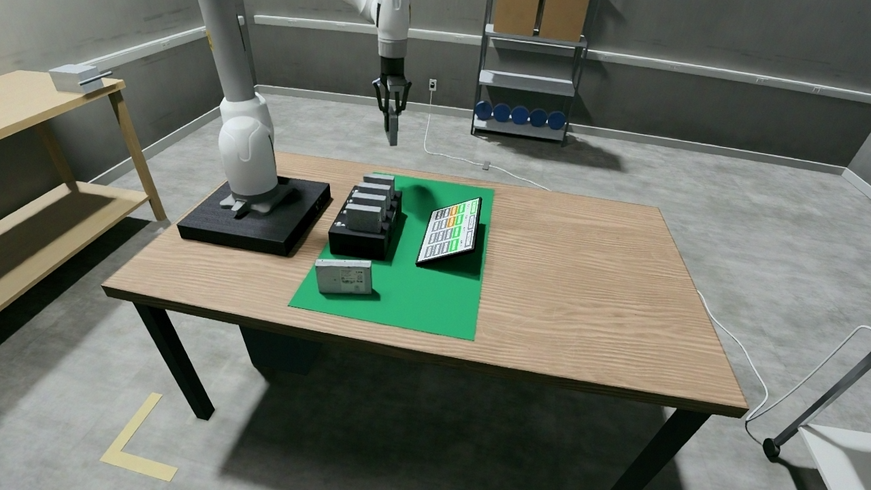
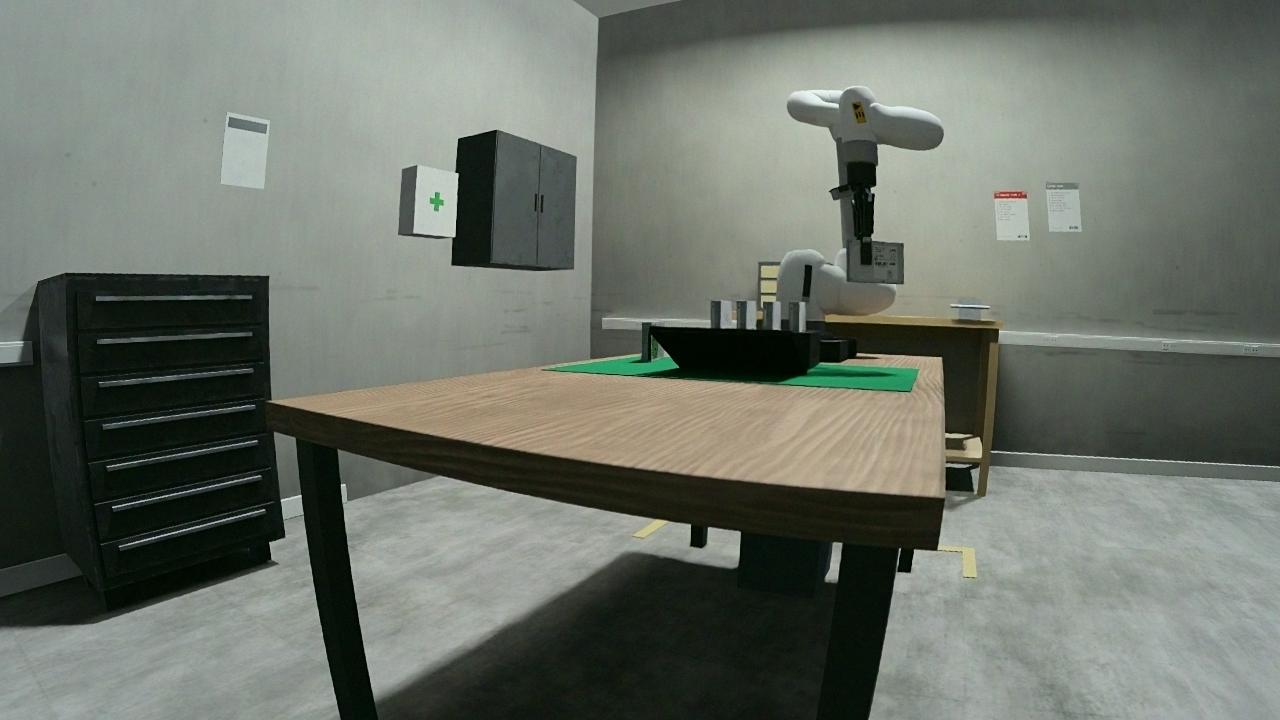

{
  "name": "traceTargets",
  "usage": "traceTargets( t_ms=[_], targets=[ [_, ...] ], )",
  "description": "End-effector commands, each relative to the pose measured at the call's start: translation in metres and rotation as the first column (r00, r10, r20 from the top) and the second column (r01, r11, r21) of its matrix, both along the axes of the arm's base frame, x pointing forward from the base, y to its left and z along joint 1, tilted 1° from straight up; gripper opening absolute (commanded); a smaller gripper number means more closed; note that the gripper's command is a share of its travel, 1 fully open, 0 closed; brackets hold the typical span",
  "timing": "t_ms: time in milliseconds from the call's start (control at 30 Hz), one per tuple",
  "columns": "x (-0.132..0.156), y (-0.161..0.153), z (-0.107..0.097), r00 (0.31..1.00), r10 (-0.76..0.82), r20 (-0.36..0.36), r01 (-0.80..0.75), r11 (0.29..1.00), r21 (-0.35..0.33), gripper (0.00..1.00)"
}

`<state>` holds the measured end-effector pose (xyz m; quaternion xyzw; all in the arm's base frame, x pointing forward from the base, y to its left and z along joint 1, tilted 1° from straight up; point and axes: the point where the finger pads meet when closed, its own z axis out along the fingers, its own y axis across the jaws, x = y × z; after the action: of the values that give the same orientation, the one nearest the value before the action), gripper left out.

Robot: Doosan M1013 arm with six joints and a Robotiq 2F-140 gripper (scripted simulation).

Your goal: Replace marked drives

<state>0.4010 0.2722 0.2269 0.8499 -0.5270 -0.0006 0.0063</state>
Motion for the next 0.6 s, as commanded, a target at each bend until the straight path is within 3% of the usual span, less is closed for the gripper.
traceTargets(
  t_ms=[0,400,567],
  targets=[
    [0.0003,0.0001,0.0005,0.997,0.083,-0.001,-0.083,0.997,0.004,0.1],
    [0.0003,0.0001,0.0004,0.991,0.134,-0.001,-0.134,0.991,0.003,0.1],
    [-0.0006,-0.0006,-0.0006,0.991,0.135,0.012,-0.134,0.99,-0.037,0.1]
  ],
)
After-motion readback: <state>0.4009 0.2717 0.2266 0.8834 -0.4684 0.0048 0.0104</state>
